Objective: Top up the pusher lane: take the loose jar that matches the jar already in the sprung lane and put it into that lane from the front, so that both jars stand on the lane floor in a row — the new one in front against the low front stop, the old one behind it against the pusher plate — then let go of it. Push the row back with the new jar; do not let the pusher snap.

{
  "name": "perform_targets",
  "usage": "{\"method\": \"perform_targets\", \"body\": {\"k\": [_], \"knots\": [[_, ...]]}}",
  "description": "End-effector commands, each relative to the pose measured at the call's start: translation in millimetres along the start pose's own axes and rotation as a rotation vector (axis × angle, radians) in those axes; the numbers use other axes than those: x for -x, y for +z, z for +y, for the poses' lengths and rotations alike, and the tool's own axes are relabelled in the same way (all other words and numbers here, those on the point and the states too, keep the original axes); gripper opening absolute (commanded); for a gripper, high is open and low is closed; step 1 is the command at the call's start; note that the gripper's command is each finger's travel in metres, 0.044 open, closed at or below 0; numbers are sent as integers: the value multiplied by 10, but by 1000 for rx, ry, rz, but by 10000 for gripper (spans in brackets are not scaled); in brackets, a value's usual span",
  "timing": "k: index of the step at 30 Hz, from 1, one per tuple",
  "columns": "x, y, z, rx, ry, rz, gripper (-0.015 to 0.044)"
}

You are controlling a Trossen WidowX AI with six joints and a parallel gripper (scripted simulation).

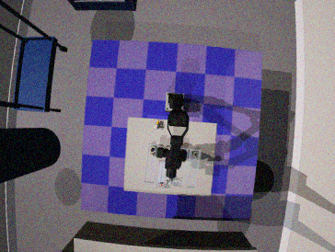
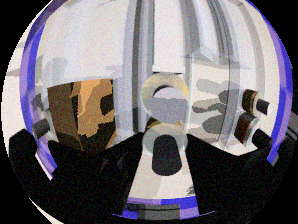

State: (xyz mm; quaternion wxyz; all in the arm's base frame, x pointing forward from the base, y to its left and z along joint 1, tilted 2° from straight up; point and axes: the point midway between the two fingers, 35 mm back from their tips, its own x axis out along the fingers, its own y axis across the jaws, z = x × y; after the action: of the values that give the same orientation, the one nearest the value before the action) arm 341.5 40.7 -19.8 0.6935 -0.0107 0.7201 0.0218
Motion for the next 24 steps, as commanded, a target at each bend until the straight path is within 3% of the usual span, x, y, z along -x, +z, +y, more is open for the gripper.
{"method": "perform_targets", "body": {"k": [1, 24], "knots": [[6, 78, 3, 4, -1, -32, 0], [-54, 47, 3, 4, -1, -32, 0]]}}
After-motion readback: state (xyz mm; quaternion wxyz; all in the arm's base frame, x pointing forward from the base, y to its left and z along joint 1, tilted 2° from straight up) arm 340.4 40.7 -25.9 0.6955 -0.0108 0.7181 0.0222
